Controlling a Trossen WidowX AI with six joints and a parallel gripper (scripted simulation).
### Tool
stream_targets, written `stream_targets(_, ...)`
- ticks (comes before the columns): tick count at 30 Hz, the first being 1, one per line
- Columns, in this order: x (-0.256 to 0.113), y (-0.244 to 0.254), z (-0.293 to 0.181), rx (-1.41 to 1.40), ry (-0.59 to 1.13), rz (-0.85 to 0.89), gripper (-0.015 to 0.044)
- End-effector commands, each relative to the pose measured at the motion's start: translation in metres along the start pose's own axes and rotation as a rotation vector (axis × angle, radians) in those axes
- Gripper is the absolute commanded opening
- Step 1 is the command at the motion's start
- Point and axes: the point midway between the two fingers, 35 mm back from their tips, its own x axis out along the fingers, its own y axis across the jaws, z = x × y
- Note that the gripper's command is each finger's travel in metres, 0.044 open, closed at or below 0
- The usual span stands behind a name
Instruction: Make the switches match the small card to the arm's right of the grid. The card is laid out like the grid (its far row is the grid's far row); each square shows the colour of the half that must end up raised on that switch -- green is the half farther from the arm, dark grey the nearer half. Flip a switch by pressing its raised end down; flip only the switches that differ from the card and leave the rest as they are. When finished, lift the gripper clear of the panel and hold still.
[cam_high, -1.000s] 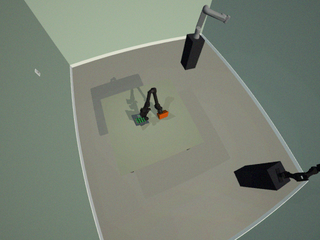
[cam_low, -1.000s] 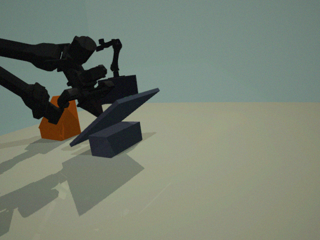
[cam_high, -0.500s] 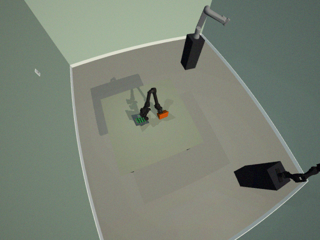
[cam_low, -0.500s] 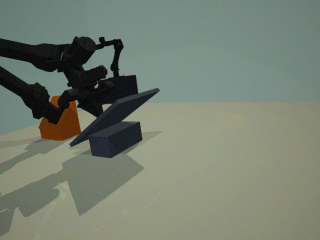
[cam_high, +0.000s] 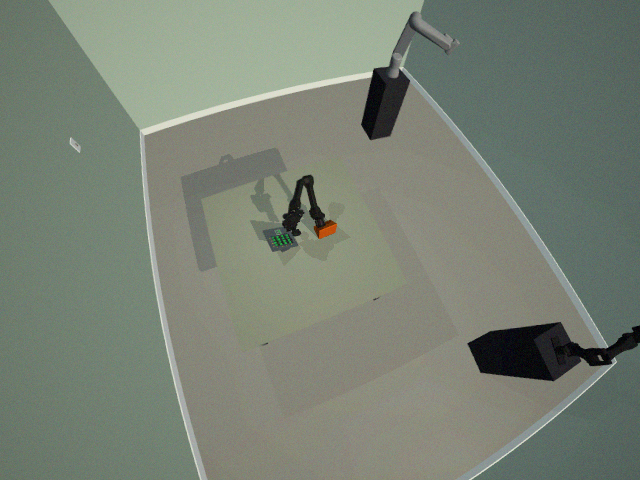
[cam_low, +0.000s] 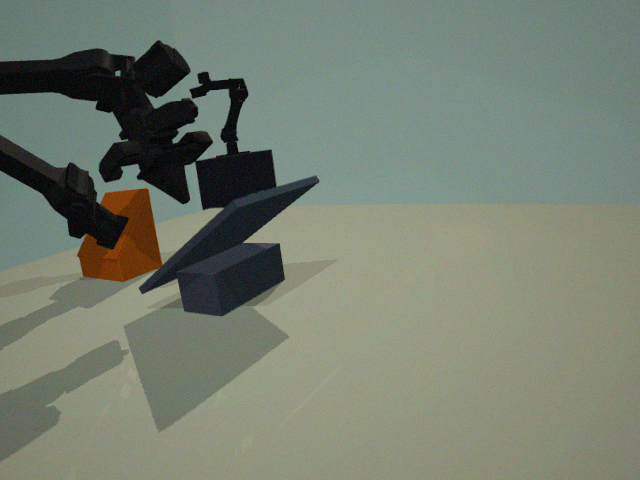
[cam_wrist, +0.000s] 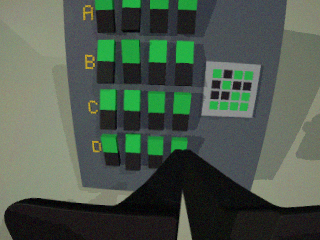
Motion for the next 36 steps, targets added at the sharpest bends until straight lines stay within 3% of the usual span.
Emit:
stream_targets(1, -0.006, -0.001, -0.002, 0.009, 0.001, -0.006, 0.0000)
stream_targets(7, -0.006, 0.040, -0.040, 0.009, 0.001, -0.004, 0.0000)
stream_targets(11, -0.004, 0.040, -0.040, 0.009, 0.000, -0.004, 0.0000)
stream_targets(16, 0.028, 0.039, -0.041, 0.010, -0.025, -0.005, 0.0000)
stream_targets(36, 0.049, 0.039, -0.041, 0.010, -0.026, -0.007, 0.0000)
